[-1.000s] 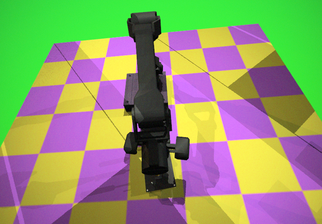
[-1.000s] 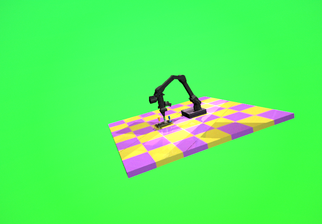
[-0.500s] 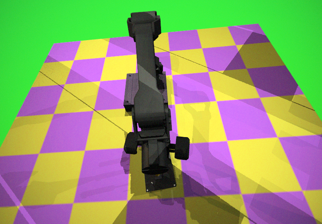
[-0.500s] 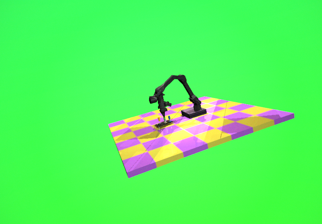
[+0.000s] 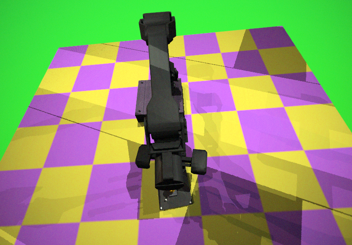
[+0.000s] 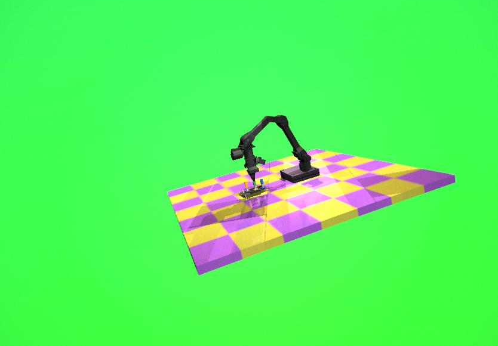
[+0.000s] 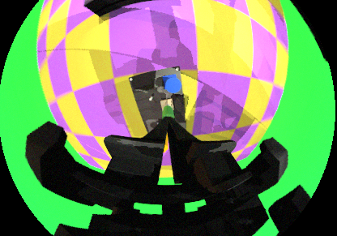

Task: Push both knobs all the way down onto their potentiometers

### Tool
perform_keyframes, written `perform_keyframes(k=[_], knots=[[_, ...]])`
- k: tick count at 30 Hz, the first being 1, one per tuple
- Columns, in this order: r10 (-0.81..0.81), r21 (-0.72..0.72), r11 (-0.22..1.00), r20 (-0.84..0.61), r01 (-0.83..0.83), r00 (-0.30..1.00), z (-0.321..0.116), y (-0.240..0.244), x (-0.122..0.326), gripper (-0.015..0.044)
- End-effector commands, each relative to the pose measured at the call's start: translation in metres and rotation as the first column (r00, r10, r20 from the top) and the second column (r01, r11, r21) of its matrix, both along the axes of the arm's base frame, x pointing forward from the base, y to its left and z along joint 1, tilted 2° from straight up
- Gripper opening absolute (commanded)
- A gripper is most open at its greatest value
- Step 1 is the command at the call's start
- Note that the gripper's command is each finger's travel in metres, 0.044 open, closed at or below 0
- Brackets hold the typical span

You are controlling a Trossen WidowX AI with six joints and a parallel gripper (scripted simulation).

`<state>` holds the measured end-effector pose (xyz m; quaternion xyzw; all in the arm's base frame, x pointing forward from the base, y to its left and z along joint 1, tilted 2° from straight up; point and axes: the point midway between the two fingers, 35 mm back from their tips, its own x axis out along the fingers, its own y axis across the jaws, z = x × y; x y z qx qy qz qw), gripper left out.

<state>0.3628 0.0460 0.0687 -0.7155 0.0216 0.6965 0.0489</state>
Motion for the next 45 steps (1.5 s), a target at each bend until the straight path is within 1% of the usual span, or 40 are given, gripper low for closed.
perform_keyframes(k=[1, 45], knots=[[0.002, 0.005, 1.000, -0.005, -0.002, 1.000, -0.009, 0.002, 0.002, 0.0000], [0.002, 0.005, 1.000, -0.005, -0.002, 1.000, -0.023, 0.002, 0.002, 0.0000]])
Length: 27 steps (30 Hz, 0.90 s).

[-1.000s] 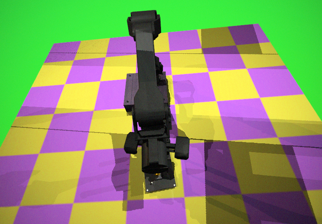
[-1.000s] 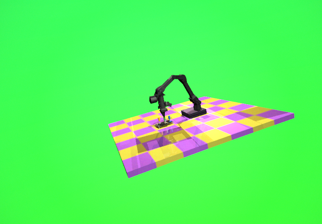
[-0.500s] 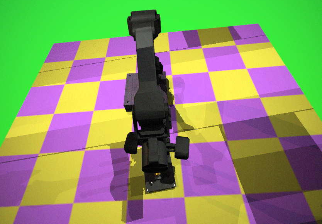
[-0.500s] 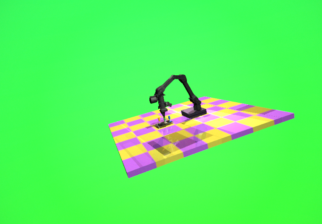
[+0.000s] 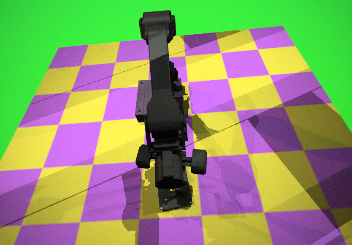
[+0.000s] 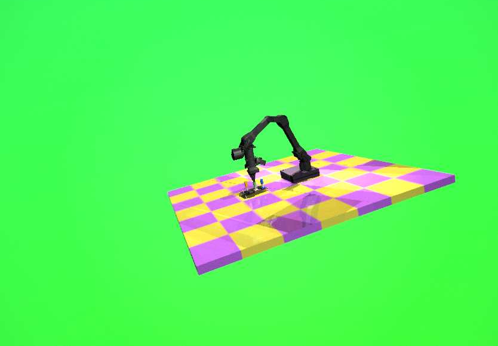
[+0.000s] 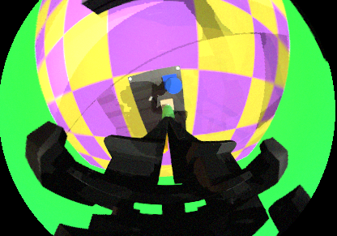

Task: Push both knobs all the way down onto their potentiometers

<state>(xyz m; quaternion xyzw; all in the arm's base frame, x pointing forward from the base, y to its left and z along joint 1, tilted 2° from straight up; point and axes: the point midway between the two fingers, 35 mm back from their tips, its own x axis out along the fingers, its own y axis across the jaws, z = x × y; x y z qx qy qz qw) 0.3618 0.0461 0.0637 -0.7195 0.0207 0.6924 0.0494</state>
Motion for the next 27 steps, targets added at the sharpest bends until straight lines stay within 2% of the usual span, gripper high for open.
perform_keyframes(k=[1, 27], knots=[[0.002, 0.004, 1.000, -0.017, -0.002, 1.000, -0.0182, 0.0023, 0.0031, 0.0000], [0.002, 0.004, 1.000, -0.017, -0.002, 1.000, -0.0253, 0.0026, 0.0032, 0.0000]])
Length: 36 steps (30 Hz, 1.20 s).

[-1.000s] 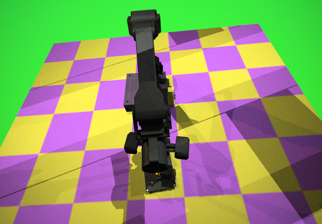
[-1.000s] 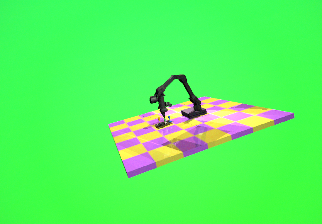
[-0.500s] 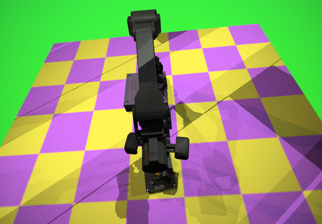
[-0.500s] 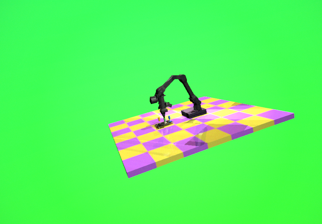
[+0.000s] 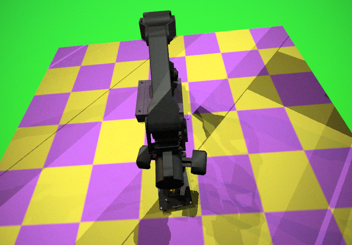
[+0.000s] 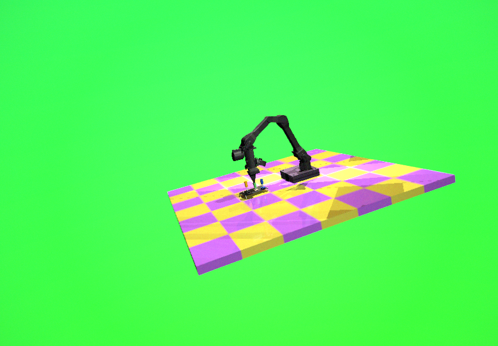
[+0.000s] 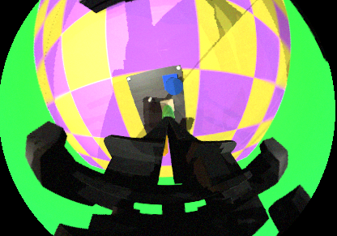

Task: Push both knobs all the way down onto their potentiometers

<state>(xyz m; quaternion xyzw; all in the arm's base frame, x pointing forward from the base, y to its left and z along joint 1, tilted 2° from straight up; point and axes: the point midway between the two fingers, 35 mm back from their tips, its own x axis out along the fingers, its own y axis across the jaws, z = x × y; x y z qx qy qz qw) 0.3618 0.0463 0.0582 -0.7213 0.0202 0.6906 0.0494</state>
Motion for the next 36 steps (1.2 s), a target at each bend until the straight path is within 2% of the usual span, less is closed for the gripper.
perform_keyframes(k=[1, 36], knots=[[0.001, 0.003, 1.000, -0.022, -0.001, 1.000, -0.0198, 0.0024, 0.0033, 0.0000], [0.001, 0.004, 1.000, -0.022, -0.001, 1.000, -0.0237, 0.0025, 0.0033, 0.0000]])
